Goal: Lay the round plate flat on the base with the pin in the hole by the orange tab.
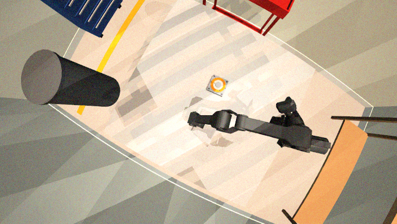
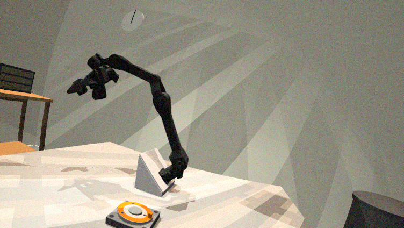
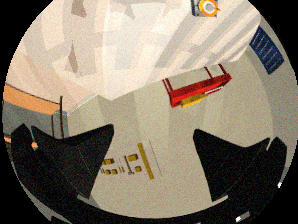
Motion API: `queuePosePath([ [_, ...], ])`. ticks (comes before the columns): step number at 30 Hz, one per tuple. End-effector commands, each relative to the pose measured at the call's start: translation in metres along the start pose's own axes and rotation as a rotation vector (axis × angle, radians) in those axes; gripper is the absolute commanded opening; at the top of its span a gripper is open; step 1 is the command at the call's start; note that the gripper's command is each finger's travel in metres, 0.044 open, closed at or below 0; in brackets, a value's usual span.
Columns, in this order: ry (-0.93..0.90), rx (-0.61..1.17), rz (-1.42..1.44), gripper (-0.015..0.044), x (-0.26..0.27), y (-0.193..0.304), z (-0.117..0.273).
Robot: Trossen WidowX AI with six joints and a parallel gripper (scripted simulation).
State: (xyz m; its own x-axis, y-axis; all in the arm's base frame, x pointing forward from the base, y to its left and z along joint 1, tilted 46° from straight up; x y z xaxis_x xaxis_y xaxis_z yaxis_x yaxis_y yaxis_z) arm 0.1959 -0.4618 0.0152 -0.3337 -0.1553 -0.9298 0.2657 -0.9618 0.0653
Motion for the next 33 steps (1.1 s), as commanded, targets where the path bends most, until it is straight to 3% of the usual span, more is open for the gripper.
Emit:
queuePosePath([
  [1,-0.002,-0.005,0.017,0.0374,-0.002,-0.001,-0.002],
  [7,-0.017,-0.191,0.571,0.0216,-0.053,-0.04,-0.057],
  [15,0.054,-0.375,1.093,0.0006,-0.095,-0.09,-0.098],
  [33,0.432,-0.677,2.022,0.0,-0.151,-0.208,-0.141],
])
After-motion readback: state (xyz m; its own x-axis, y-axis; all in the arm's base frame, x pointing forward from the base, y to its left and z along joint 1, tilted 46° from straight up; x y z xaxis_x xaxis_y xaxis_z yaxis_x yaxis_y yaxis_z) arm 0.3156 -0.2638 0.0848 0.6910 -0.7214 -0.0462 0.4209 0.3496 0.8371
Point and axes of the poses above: the point midway between the two fingers, 35 mm back from their tips, its own z axis back along the fingers, its own x axis across the jaws, y = z × x, the point moved 2 cm from there along z, back along the fingers, and after that the axes turned 14 degrees about -z, right-handed, at the moved point
